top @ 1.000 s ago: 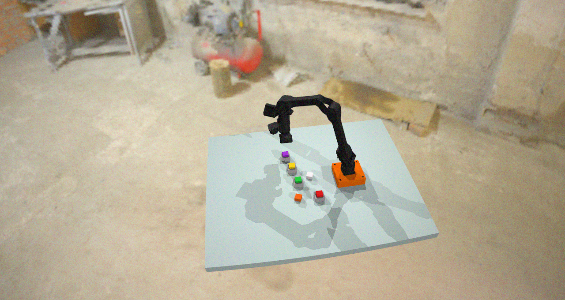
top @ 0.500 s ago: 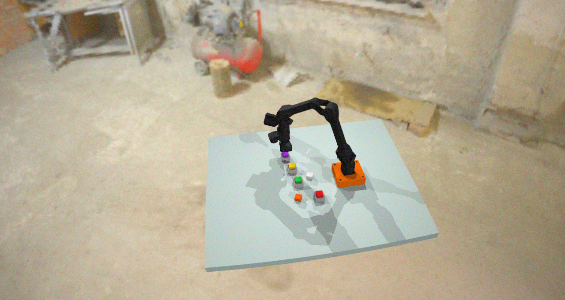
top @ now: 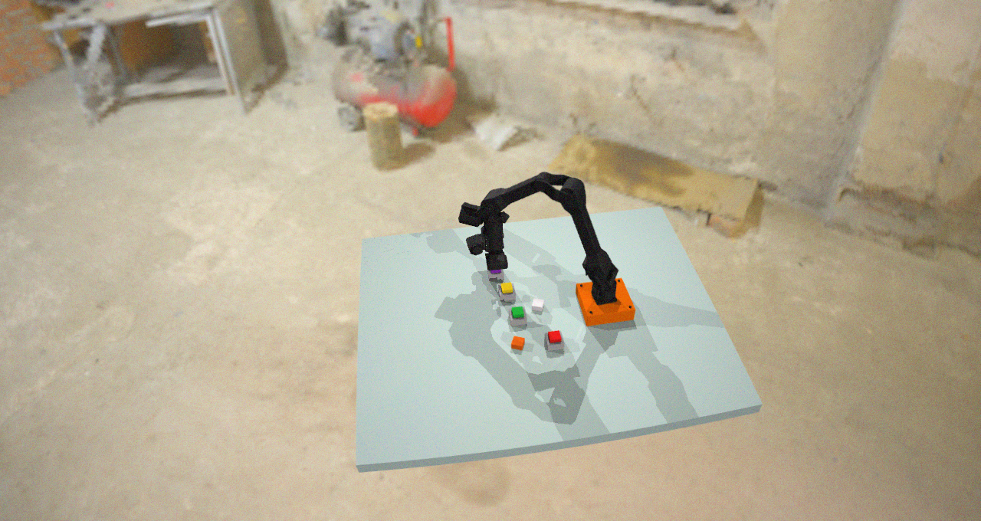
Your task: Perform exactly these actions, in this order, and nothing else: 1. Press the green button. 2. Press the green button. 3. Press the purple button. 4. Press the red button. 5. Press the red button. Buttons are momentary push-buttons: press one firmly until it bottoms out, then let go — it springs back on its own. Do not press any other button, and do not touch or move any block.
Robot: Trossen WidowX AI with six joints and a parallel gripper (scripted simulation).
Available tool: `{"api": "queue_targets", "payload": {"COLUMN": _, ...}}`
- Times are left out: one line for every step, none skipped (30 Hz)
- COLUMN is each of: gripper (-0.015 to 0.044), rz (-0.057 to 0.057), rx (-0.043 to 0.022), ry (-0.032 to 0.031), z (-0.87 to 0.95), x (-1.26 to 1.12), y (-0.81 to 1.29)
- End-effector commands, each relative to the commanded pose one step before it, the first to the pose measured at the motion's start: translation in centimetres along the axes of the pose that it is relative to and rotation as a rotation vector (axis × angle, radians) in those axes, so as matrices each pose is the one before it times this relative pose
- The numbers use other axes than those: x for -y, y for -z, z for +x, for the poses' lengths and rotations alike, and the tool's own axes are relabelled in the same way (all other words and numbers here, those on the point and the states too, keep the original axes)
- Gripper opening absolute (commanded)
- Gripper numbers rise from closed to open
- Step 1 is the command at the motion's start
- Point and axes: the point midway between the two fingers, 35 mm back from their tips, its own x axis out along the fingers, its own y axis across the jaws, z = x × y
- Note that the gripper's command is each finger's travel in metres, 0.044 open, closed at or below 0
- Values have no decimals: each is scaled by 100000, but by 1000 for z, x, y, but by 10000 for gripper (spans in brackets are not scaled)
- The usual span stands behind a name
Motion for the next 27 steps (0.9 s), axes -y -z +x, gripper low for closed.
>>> {"api": "queue_targets", "payload": {"gripper": 20, "rz": -427, "rx": -950, "ry": -265, "z": 698, "x": -97, "y": 226}}
{"api": "queue_targets", "payload": {"gripper": 20, "rz": 0, "rx": 0, "ry": 0, "z": 0, "x": 0, "y": 0}}
{"api": "queue_targets", "payload": {"gripper": 20, "rz": 0, "rx": 0, "ry": 0, "z": 0, "x": 0, "y": 0}}
{"api": "queue_targets", "payload": {"gripper": 20, "rz": 0, "rx": 0, "ry": 0, "z": 0, "x": 0, "y": 0}}
{"api": "queue_targets", "payload": {"gripper": 20, "rz": 0, "rx": 0, "ry": 0, "z": 0, "x": 0, "y": 0}}
{"api": "queue_targets", "payload": {"gripper": 20, "rz": 0, "rx": 0, "ry": 0, "z": 0, "x": 0, "y": 0}}
{"api": "queue_targets", "payload": {"gripper": 20, "rz": 0, "rx": 0, "ry": 0, "z": 0, "x": 0, "y": 0}}
{"api": "queue_targets", "payload": {"gripper": 20, "rz": 0, "rx": 0, "ry": 0, "z": 0, "x": 0, "y": 0}}
{"api": "queue_targets", "payload": {"gripper": 20, "rz": 0, "rx": 0, "ry": 0, "z": 0, "x": 0, "y": 0}}
{"api": "queue_targets", "payload": {"gripper": 20, "rz": 0, "rx": 0, "ry": 0, "z": 0, "x": 0, "y": 0}}
{"api": "queue_targets", "payload": {"gripper": 20, "rz": 0, "rx": 0, "ry": 0, "z": 0, "x": 0, "y": 0}}
{"api": "queue_targets", "payload": {"gripper": 20, "rz": 0, "rx": 0, "ry": 0, "z": 0, "x": 0, "y": 0}}
{"api": "queue_targets", "payload": {"gripper": 20, "rz": 0, "rx": 0, "ry": 0, "z": 0, "x": 0, "y": 0}}
{"api": "queue_targets", "payload": {"gripper": 20, "rz": 0, "rx": 0, "ry": 0, "z": 0, "x": 0, "y": 0}}
{"api": "queue_targets", "payload": {"gripper": 20, "rz": 0, "rx": 0, "ry": 0, "z": 0, "x": 0, "y": 0}}
{"api": "queue_targets", "payload": {"gripper": 20, "rz": 0, "rx": 0, "ry": 0, "z": 0, "x": 0, "y": 0}}
{"api": "queue_targets", "payload": {"gripper": 20, "rz": 0, "rx": 0, "ry": 0, "z": 0, "x": 0, "y": 0}}
{"api": "queue_targets", "payload": {"gripper": 20, "rz": 0, "rx": 0, "ry": 0, "z": 0, "x": 0, "y": 0}}
{"api": "queue_targets", "payload": {"gripper": 20, "rz": 0, "rx": 0, "ry": 0, "z": 0, "x": 0, "y": 0}}
{"api": "queue_targets", "payload": {"gripper": 20, "rz": 0, "rx": 0, "ry": 0, "z": 0, "x": 0, "y": 0}}
{"api": "queue_targets", "payload": {"gripper": 20, "rz": 382, "rx": 691, "ry": 130, "z": -449, "x": 70, "y": -179}}
{"api": "queue_targets", "payload": {"gripper": 20, "rz": -99, "rx": -173, "ry": -35, "z": -773, "x": -2, "y": 13}}
{"api": "queue_targets", "payload": {"gripper": 20, "rz": -149, "rx": -263, "ry": -53, "z": -1167, "x": -21, "y": 55}}
{"api": "queue_targets", "payload": {"gripper": 20, "rz": -100, "rx": -177, "ry": -36, "z": -782, "x": -27, "y": 61}}
{"api": "queue_targets", "payload": {"gripper": 20, "rz": -33, "rx": -60, "ry": -12, "z": -261, "x": -11, "y": 25}}
{"api": "queue_targets", "payload": {"gripper": 20, "rz": 0, "rx": 0, "ry": 0, "z": 0, "x": 0, "y": 0}}
{"api": "queue_targets", "payload": {"gripper": 20, "rz": 0, "rx": 0, "ry": 0, "z": 0, "x": 0, "y": 0}}
